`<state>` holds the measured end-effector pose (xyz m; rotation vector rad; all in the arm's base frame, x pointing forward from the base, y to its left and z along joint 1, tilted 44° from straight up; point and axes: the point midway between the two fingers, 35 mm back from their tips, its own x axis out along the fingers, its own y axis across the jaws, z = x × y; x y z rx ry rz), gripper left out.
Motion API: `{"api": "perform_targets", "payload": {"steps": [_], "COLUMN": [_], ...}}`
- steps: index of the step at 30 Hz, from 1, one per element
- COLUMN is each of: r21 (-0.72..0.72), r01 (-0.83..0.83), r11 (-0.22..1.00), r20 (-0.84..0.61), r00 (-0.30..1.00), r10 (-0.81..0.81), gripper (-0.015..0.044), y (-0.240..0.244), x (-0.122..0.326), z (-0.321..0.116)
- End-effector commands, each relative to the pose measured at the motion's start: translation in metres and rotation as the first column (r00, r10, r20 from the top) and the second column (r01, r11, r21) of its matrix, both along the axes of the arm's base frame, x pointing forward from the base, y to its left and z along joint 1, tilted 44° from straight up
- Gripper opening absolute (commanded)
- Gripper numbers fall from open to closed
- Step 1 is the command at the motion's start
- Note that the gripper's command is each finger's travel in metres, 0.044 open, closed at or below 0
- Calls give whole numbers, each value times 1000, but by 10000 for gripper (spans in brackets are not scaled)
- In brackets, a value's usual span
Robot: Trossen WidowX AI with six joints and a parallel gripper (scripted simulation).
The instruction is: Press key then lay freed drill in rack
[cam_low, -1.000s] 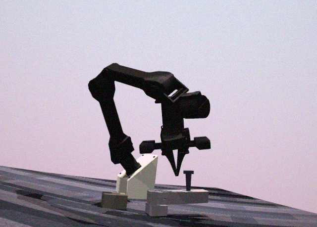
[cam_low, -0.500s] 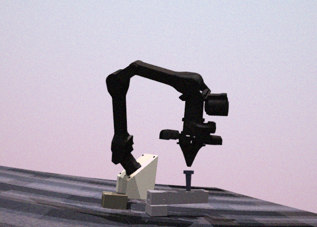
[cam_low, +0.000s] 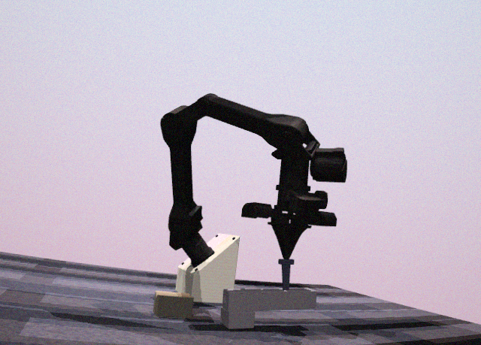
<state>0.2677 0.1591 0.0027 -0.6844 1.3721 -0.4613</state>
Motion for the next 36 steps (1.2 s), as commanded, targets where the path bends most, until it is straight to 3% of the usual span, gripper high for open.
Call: {"api": "perform_targets", "payload": {"steps": [1, 36], "r21": [-5, -5], "r01": [-4, -4], "r11": [1000, 1000], "r20": [-2, -2], "r00": [1000, 1000], "r10": [4, 4], "gripper": [0, 0], "y": [-2, -12], "x": [1, 0], "z": [-3, -11]}}
